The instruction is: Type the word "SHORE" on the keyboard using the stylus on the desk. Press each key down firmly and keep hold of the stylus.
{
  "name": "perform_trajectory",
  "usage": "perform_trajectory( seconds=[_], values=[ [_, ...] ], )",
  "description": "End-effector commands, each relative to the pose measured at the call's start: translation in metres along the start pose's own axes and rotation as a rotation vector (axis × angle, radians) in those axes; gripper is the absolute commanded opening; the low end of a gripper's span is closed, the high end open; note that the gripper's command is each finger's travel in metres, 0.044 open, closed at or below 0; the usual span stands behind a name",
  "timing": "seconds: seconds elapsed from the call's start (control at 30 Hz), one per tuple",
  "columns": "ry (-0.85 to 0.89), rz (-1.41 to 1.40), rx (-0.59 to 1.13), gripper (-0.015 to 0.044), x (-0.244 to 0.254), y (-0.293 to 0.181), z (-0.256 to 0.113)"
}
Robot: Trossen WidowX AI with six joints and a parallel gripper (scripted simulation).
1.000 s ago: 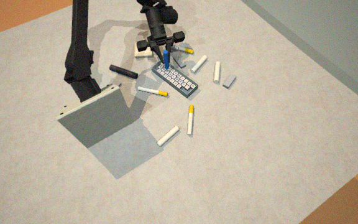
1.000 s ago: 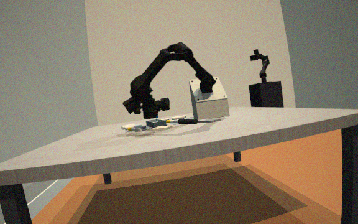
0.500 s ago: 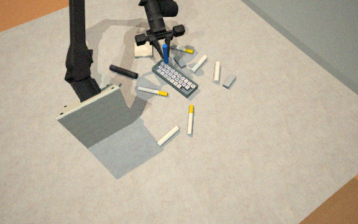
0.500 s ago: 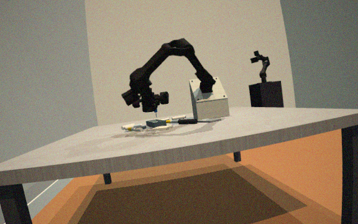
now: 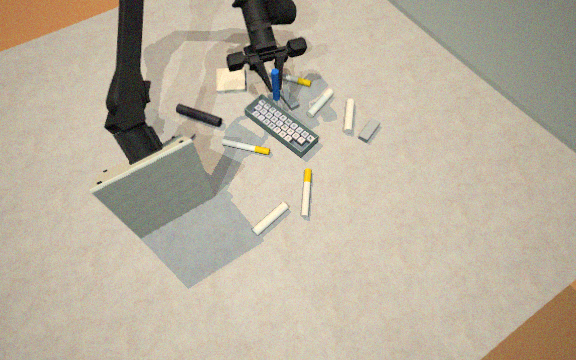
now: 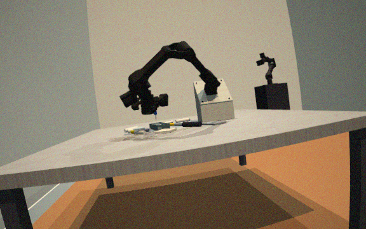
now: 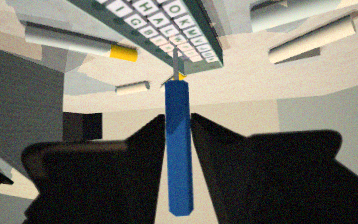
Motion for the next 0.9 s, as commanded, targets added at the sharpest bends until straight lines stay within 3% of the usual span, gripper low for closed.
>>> perform_trajectory(
  seconds=[0.0, 0.3, 0.4, 0.87],
  values=[
    [0.000, -0.008, 0.005, 0.0000, 0.000, 0.012, 0.006],
    [0.000, -0.008, 0.005, 0.0000, 0.000, 0.016, 0.009],
    [0.000, -0.008, 0.005, 0.0079, -0.002, 0.017, 0.009],
    [0.000, -0.008, 0.005, 0.0081, -0.002, 0.022, 0.012]
  ],
)
Point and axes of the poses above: the point midway between the two fingers, 35 mm back from their tips, its own z axis out along the fingers, its own x axis across the jaws, y = z × x, the point moved 10 cm from there along -z, back along the fingers, and after that the axes turned 2 degrees about z, right-handed, at the moved point
